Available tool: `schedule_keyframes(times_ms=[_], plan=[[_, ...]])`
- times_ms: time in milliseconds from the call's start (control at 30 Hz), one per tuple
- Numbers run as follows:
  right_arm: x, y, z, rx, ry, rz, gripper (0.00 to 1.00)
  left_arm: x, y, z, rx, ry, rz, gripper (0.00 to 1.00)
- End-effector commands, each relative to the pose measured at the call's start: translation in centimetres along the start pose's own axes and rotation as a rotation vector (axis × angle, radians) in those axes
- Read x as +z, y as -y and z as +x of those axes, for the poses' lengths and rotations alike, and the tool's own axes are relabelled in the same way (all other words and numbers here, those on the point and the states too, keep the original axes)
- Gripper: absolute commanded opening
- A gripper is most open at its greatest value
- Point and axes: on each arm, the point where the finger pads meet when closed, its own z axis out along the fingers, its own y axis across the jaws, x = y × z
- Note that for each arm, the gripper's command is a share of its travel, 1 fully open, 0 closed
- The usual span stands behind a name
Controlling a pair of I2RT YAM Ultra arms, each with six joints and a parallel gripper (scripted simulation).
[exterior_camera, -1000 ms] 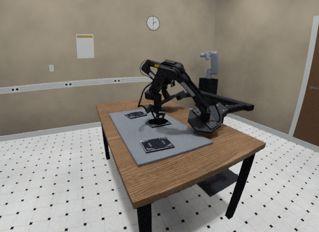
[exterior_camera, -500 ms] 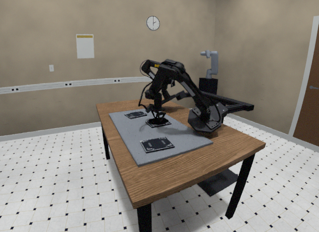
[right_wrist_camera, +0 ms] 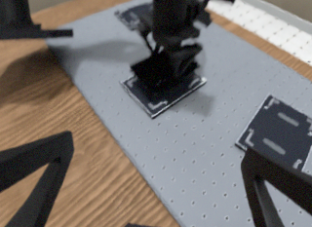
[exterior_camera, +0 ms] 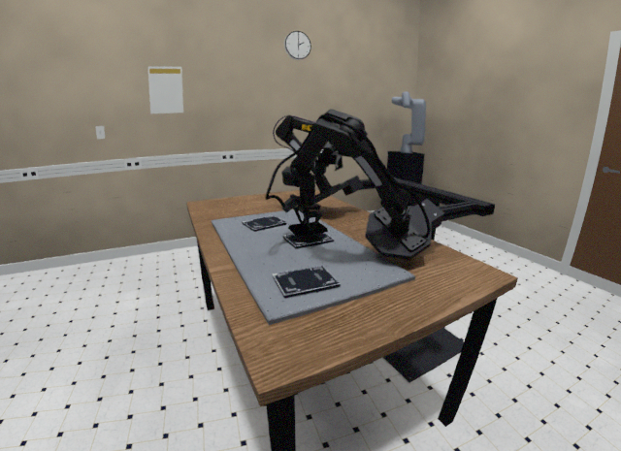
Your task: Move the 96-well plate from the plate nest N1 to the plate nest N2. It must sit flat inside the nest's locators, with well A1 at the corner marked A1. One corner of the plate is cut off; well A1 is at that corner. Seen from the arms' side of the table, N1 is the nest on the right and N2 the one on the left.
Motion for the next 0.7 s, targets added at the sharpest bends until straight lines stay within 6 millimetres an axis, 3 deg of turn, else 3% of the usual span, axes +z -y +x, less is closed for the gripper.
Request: schedule_keyframes(times_ms=[0, 167, 267, 367, 500, 667], plan=[[0.6, -4.3, 0.2, 0.006, -0.089, -0.084, 1.0, -1.0, -3.2, -2.4, 0.063, 0.034, 0.008, 0.79], [1.7, -11.4, -0.9, -0.025, -0.161, -0.24, 1.0, -0.9, -9.9, -5.5, 0.11, 0.018, -0.002, 0.79], [2.0, -14.4, -1.7, -0.065, -0.164, -0.314, 1.0, -0.9, -13.1, -6.5, 0.125, -0.004, -0.002, 0.79], [2.3, -15.1, -1.7, -0.083, -0.163, -0.332, 1.0, -0.9, -13.9, -6.9, 0.126, -0.006, -0.002, 0.79], [4.4, -18.4, -5.0, -0.092, -0.111, -0.406, 1.0, -1.1, -17.1, -8.6, 0.124, -0.016, 0.008, 0.79], [8.3, -20.1, -8.7, -0.122, -0.032, -0.436, 1.0, -1.1, -21.0, -10.5, 0.109, -0.016, 0.009, 0.79]])
